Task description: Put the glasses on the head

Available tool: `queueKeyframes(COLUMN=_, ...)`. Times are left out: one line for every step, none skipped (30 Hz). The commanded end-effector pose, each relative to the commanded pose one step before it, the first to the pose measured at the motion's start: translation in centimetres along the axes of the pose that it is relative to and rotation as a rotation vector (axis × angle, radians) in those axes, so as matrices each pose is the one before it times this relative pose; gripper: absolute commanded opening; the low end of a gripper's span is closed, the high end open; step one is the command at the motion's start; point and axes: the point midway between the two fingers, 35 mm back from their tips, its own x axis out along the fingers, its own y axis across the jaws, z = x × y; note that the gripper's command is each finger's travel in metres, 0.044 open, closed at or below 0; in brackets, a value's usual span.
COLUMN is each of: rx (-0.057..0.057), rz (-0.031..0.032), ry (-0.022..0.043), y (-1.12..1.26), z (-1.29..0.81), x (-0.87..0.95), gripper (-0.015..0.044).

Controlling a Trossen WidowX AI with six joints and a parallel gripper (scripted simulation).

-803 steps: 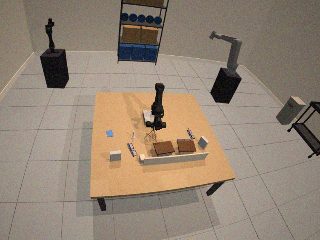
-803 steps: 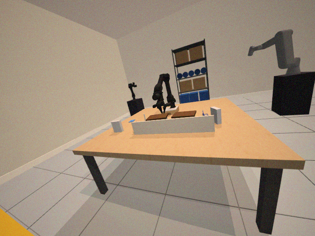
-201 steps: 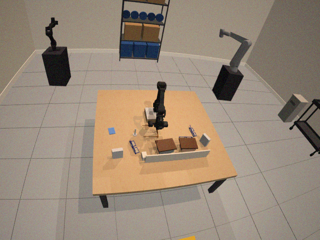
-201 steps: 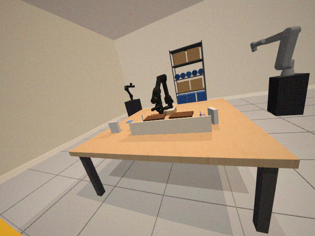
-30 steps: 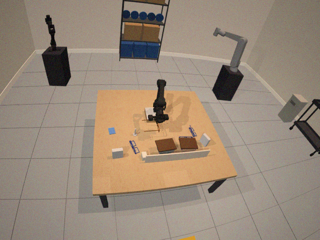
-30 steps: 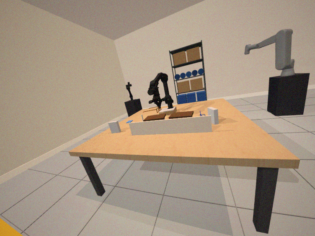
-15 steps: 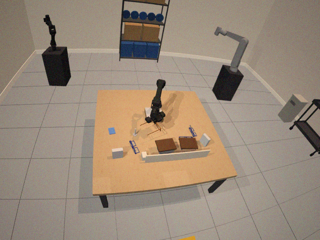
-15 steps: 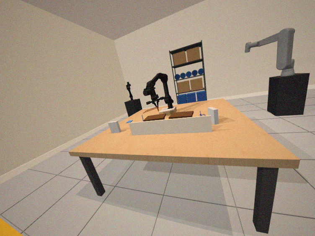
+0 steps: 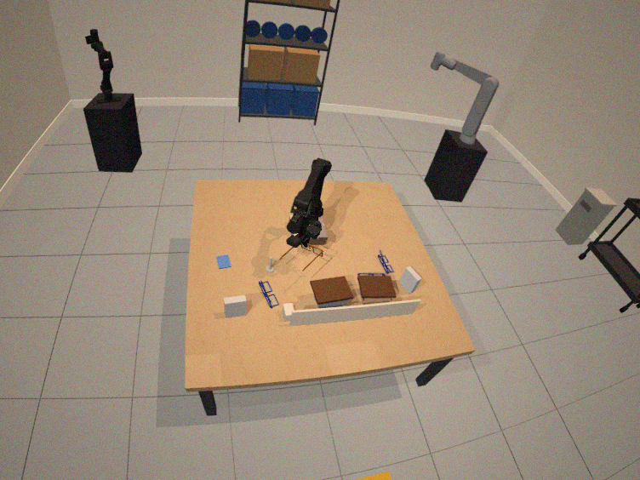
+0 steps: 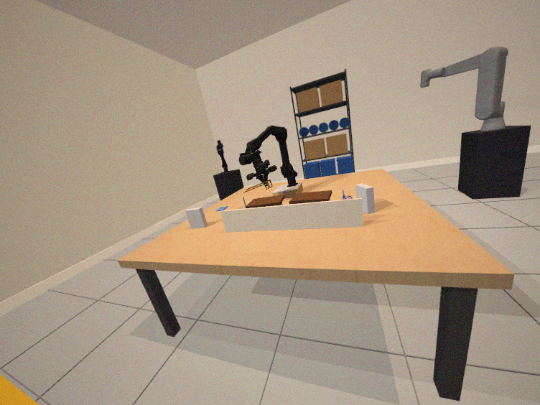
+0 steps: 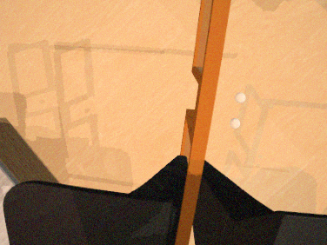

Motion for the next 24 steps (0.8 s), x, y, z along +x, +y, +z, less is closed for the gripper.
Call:
queueKeyframes(rx=-0.0827, rz=-0.00889, ry=-0.03907, y=-0.567, z=-0.224, x=-0.428, gripper=0.0)
queueKeyframes(rx=-0.0244, rz=-0.00242, ry=-0.00934, y=-0.121, z=-0.116, x=-0.101, gripper=0.0)
queueKeyframes(rx=-0.0245, rz=-0.00283, ry=-0.00926, y=-0.118, z=-0.119, x=-0.104, gripper=0.0)
queueKeyframes(rx=-0.0245, rz=-0.00325, ry=-0.00916, y=-0.116, z=-0.122, x=-0.107, gripper=0.0)
queueKeyframes(rx=-0.0246, rz=-0.00366, ry=-0.00904, y=-0.113, z=-0.125, x=-0.109, gripper=0.0)
queueKeyframes(rx=-0.0246, rz=-0.00407, ry=-0.0089, y=-0.109, z=-0.128, x=-0.112, gripper=0.0)
queueKeyframes(rx=-0.0247, rz=-0.00447, ry=-0.00875, y=-0.106, z=-0.131, x=-0.114, gripper=0.0)
queueKeyframes(rx=-0.0247, rz=-0.00486, ry=-0.00858, y=-0.103, z=-0.134, x=-0.117, gripper=0.0)
queueKeyframes(rx=-0.0247, rz=-0.00525, ry=-0.00839, y=-0.1, z=-0.137, x=-0.12, gripper=0.0)
queueKeyframes(rx=-0.0248, rz=-0.00563, ry=-0.00819, y=-0.096, z=-0.14, x=-0.122, gripper=0.0)
queueKeyframes(rx=-0.0248, rz=-0.006, ry=-0.00797, y=-0.093, z=-0.142, x=-0.125, gripper=0.0)
queueKeyframes(rx=-0.0249, rz=-0.00636, ry=-0.00774, y=-0.089, z=-0.145, x=-0.127, gripper=0.0)
queueKeyframes(rx=-0.025, rz=-0.00671, ry=-0.00749, y=-0.086, z=-0.147, x=-0.13, gripper=0.0)
queueKeyframes(rx=-0.025, rz=-0.00706, ry=-0.00722, y=-0.082, z=-0.15, x=-0.132, gripper=0.0)
queueKeyframes(rx=-0.0251, rz=-0.00739, ry=-0.00694, y=-0.078, z=-0.152, x=-0.135, gripper=0.0)
queueKeyframes(rx=-0.0251, rz=-0.00771, ry=-0.00665, y=-0.075, z=-0.154, x=-0.138, gripper=0.0)
queueKeyframes(rx=-0.0252, rz=-0.00801, ry=-0.00634, y=-0.071, z=-0.156, x=-0.14, gripper=0.0)
queueKeyframes(rx=-0.0252, rz=-0.00831, ry=-0.00602, y=-0.067, z=-0.158, x=-0.143, gripper=0.0)
queueKeyframes(rx=-0.0253, rz=-0.00859, ry=-0.00569, y=-0.063, z=-0.16, x=-0.145, gripper=0.0)
queueKeyframes(rx=-0.0253, rz=-0.00886, ry=-0.00534, y=-0.059, z=-0.161, x=-0.148, gripper=0.0)
queueKeyframes(rx=-0.0254, rz=-0.00911, ry=-0.00499, y=-0.055, z=-0.163, x=-0.15, gripper=0.0)
queueKeyframes(rx=-0.0255, rz=-0.00935, ry=-0.00462, y=-0.051, z=-0.164, x=-0.153, gripper=0.0)
queueKeyframes(rx=-0.0255, rz=-0.00958, ry=-0.00424, y=-0.047, z=-0.166, x=-0.155, gripper=0.0)
queueKeyframes(rx=-0.0256, rz=-0.00979, ry=-0.00385, y=-0.043, z=-0.167, x=-0.157, gripper=0.0)
